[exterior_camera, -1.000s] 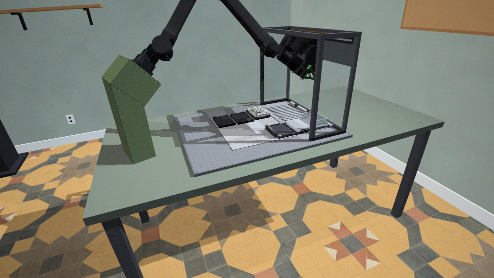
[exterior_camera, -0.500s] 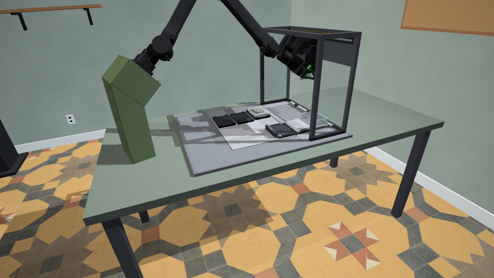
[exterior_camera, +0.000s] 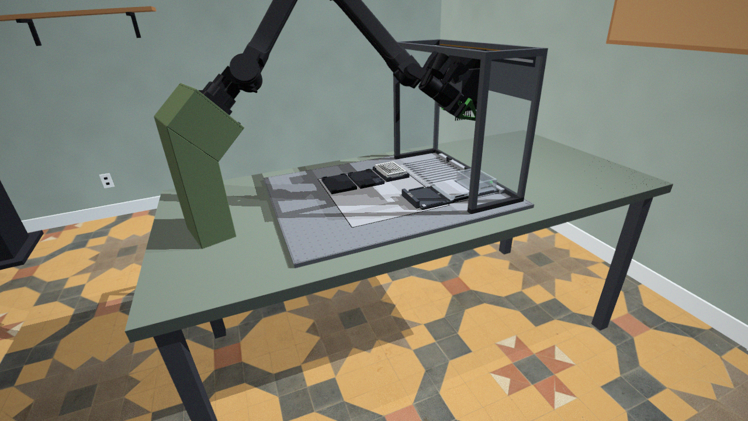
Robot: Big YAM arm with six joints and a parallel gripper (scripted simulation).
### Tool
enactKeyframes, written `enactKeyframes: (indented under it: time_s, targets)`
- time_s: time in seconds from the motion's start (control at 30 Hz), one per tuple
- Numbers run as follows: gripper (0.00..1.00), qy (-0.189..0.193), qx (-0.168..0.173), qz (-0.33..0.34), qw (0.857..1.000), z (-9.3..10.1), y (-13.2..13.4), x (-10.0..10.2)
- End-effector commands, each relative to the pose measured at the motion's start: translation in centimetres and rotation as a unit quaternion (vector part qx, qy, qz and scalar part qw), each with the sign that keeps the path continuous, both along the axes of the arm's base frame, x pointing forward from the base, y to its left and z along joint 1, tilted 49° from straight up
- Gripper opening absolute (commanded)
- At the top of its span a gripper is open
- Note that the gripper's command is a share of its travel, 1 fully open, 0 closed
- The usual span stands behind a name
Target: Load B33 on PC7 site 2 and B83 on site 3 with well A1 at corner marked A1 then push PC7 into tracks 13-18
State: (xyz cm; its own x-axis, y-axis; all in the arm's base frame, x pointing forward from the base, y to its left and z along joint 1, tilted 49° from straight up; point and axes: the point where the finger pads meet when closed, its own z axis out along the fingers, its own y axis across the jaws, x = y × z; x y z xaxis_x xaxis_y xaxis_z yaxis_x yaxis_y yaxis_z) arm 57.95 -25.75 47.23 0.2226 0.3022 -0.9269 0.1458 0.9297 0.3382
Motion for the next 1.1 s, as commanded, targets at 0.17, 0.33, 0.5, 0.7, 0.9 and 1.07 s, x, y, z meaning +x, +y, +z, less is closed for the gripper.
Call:
enactKeyframes:
  time_s: [0.17, 0.33, 0.5, 0.7, 0.9, 1.07]
  targets:
    - [1.0, -0.042, -0.027, -0.004, 0.999, 5.8, 0.1, -0.8]
    - [1.0, -0.042, -0.027, -0.004, 0.999, 5.8, 0.1, -0.8]
    - [1.0, -0.042, -0.027, -0.004, 0.999, 5.8, 0.1, -0.8]
    - [1.0, -0.037, -0.024, -0.01, 0.999, 3.8, -0.3, -2.3]
    - [1.0, -0.037, -0.02, -0.01, 0.999, 1.9, 0.0, -3.8]
    - [1.0, -0.028, -0.012, -0.008, 1.0, -1.0, 0.0, -4.4]
